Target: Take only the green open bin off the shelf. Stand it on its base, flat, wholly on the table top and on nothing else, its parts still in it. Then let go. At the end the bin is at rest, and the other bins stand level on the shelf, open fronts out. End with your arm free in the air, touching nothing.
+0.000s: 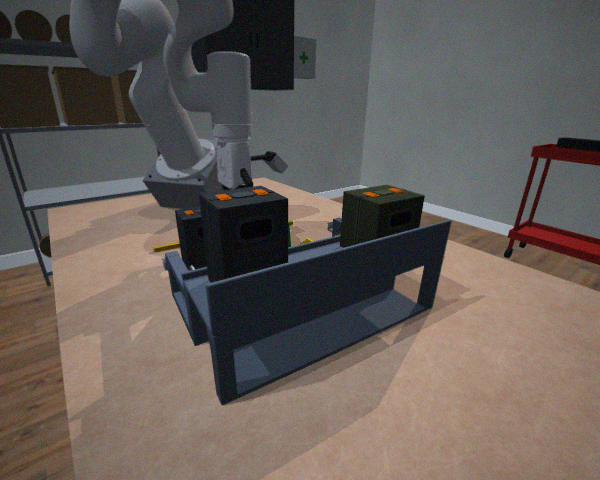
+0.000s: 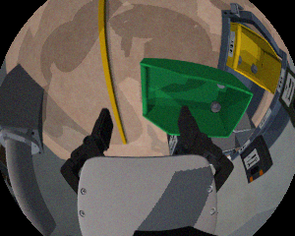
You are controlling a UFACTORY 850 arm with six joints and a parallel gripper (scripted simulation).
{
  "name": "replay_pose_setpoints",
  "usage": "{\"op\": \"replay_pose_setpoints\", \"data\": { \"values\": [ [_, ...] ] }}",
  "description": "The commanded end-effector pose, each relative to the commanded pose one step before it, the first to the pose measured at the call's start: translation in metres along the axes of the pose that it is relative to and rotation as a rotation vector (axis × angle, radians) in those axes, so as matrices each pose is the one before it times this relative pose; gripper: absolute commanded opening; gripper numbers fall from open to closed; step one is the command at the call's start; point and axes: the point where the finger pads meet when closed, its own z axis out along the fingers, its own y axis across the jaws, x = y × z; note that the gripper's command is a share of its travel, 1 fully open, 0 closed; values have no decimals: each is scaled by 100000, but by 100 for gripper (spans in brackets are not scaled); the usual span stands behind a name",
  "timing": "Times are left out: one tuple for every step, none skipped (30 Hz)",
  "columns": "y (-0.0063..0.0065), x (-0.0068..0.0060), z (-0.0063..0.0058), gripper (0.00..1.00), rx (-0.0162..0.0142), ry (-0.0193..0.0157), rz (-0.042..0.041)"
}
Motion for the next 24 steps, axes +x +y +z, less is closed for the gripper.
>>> {"op": "replay_pose_setpoints", "data": {
  "values": [
    [92,15,-2622,100,-86,-27,83],
    [7,-3,-719,100,21,-28,-7],
    [0,0,0,100,0,0,0],
    [0,0,0,100,0,0,0],
    [0,0,0,100,0,0,0],
    [0,0,0,100,0,0,0],
    [0,0,0,100,0,0,0],
    [0,0,0,100,0,0,0],
    [0,0,0,100,0,0,0],
    [0,0,0,100,0,0,0],
    [0,0,0,100,0,0,0],
    [0,0,0,100,0,0,0],
    [0,0,0,100,0,0,0],
    [0,0,0,100,0,0,0],
    [-6,7,236,100,-63,67,16],
    [4,-1,184,100,14,-15,-2],
    [4,-1,184,100,14,-15,-2],
    [4,-1,184,100,14,-15,-2],
    [4,-1,184,100,14,-15,-2],
    [0,0,0,100,0,0,0],
    [0,0,0,100,0,0,0],
    [0,0,0,100,0,0,0],
    [0,0,0,100,0,0,0],
    [0,0,0,100,0,0,0]
  ]
}}
